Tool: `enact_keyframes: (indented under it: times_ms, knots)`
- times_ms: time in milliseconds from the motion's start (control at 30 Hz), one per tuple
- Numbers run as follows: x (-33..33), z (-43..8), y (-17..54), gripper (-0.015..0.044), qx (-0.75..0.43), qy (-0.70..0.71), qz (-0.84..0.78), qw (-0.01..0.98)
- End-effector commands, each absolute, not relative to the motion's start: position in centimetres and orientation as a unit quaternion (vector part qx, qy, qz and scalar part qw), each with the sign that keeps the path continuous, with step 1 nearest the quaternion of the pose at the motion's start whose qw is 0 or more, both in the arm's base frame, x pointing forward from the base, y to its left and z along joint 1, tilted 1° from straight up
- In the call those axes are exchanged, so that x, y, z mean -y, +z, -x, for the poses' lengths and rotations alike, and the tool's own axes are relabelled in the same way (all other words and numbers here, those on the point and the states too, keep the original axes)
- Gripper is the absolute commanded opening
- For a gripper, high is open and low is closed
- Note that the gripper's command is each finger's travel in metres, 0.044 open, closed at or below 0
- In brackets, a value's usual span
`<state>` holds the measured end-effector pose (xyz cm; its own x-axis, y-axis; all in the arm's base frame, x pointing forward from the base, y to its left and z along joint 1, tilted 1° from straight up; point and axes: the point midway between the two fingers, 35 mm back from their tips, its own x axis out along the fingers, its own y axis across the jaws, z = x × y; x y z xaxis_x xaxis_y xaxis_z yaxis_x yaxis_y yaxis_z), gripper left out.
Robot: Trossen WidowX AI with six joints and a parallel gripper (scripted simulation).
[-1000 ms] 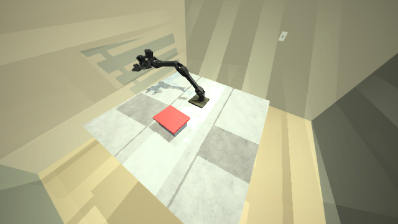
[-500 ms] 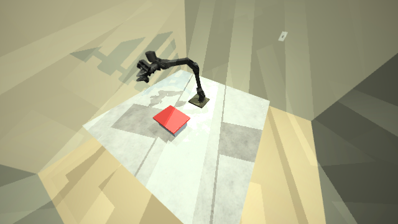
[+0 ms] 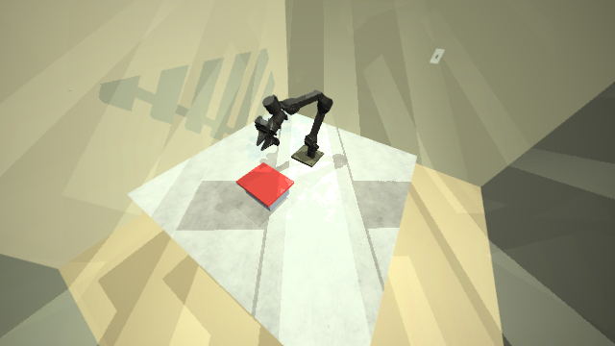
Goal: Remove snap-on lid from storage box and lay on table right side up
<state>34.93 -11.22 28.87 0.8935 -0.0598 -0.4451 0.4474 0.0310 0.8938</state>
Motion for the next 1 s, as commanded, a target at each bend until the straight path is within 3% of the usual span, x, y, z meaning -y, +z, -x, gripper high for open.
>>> enact_keyframes:
  times_ms: [0, 200, 600, 800, 967]
  knots:
    - [8.4, -31.9, 25.5, 0.0235, -0.159, -0.236, -0.687, 0.668]
    - [5.1, -26.9, 20.7, 0.0235, -0.175, -0.303, -0.69, 0.634]
    - [5.1, -27.0, 20.5, 0.0235, -0.175, -0.303, -0.69, 0.634]
    - [5.0, -27.0, 15.3, 0.0235, -0.175, -0.303, -0.69, 0.634]
    - [5.0, -27.0, 15.1, 0.0235, -0.175, -0.303, -0.689, 0.634]
